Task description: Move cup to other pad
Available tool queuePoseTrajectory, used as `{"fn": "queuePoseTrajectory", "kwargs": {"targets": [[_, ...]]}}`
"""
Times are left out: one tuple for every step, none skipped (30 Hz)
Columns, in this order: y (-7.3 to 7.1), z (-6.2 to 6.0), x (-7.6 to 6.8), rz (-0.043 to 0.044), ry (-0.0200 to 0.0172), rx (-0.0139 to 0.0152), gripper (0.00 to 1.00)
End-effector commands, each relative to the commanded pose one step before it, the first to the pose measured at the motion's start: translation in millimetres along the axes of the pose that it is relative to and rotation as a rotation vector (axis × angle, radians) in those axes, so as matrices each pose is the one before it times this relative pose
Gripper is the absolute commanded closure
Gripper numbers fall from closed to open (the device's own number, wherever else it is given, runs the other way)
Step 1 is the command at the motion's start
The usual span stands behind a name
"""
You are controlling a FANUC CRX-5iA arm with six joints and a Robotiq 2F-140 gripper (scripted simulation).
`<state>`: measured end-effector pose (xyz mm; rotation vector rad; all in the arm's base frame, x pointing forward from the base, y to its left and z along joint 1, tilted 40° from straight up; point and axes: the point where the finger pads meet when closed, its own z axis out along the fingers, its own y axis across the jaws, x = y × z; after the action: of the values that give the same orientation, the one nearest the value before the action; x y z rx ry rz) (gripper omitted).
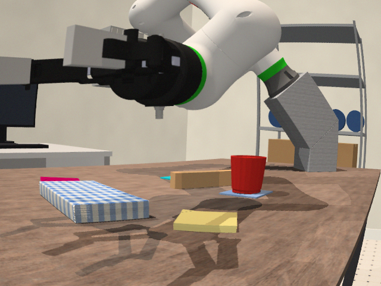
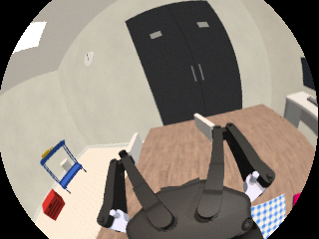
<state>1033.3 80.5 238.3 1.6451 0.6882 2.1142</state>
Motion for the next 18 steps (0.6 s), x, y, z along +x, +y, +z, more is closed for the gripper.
{"fn": "queuePoseTrajectory", "kwargs": {"targets": [[-0.5,0.36,0.38,0.00247,-0.00251,0.00323,1.0],[-0.34,0.18,-0.03,0.00188,-0.00237,0.0025,1.0],[-0.46,0.24,-0.04,0.00257,-0.00325,0.0034,1.0],[-0.6,0.3,-0.05,0.00334,-0.00425,0.00442,1.0],[-0.74,0.35,-0.07,0.00418,-0.00536,0.00552,1.0],[-0.9,0.4,-0.08,0.0051,-0.00657,0.00671,1.0],[-1.07,0.42,-0.1,0.00607,-0.0079,0.00797,1.0],[-1.25,0.43,-0.13,0.0071,-0.00932,0.00927,1.0],[-1.43,0.41,-0.15,0.00817,-0.01085,0.01061,1.0],[-1.61,0.35,-0.19,0.00927,-0.01247,0.01196,1.0],[-1.8,0.25,-0.23,0.0104,-0.01419,0.01332,1.0],[0.0,0.0,0.0,0.0,0.0,0.0,1.0],[0.0,0.0,0.0,0.0,0.0,0.0,1.0],[-1.99,0.09,-0.28,0.01154,-0.01601,0.01466,1.0],[-2.19,-0.13,-0.35,0.0127,-0.01793,0.01596,1.0],[-2.38,-0.41,-0.43,0.01386,-0.01994,0.01721,1.0],[-2.57,-0.78,-0.54,0.01501,-0.02204,0.01839,1.0],[-2.77,-1.22,-0.68,0.01616,-0.02423,0.01947,1.0]]}}
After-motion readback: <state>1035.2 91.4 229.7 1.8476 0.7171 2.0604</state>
